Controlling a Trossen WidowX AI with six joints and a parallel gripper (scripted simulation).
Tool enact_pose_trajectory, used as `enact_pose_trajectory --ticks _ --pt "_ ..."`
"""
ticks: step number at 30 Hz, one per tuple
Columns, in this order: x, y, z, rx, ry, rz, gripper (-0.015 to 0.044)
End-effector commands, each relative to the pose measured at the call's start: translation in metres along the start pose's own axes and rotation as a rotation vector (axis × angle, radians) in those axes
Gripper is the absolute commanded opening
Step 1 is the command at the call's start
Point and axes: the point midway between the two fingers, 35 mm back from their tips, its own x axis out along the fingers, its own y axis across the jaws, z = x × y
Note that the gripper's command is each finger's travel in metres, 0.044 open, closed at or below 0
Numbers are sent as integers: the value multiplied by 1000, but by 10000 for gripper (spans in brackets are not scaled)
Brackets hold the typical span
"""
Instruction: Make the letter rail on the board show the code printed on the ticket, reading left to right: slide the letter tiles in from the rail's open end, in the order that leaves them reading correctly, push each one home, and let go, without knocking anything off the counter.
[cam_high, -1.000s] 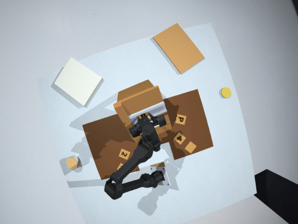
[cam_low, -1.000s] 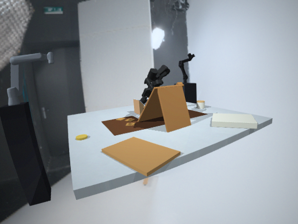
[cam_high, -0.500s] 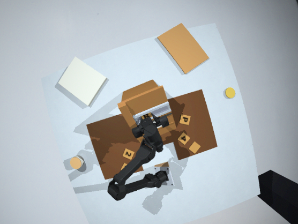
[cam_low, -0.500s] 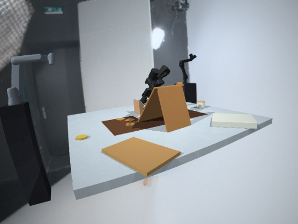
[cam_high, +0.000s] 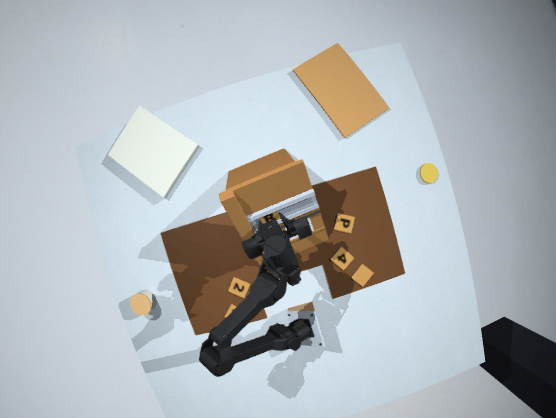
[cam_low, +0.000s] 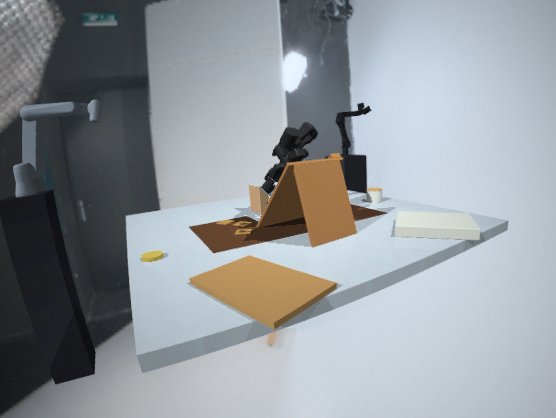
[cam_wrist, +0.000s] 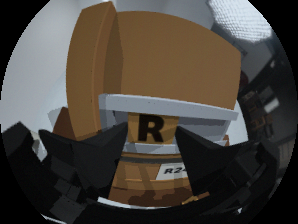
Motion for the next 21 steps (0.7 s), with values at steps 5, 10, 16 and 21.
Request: enact_pose_trajectory --ticks 5,10,16,21 --pt "-1 6 1 -2 -5 -3 0" --pt "-1 7 1 -2 -5 -3 0" --pt "0 5 0 0 0 0 157" --pt "-4 6 0 -2 -4 -3 289"
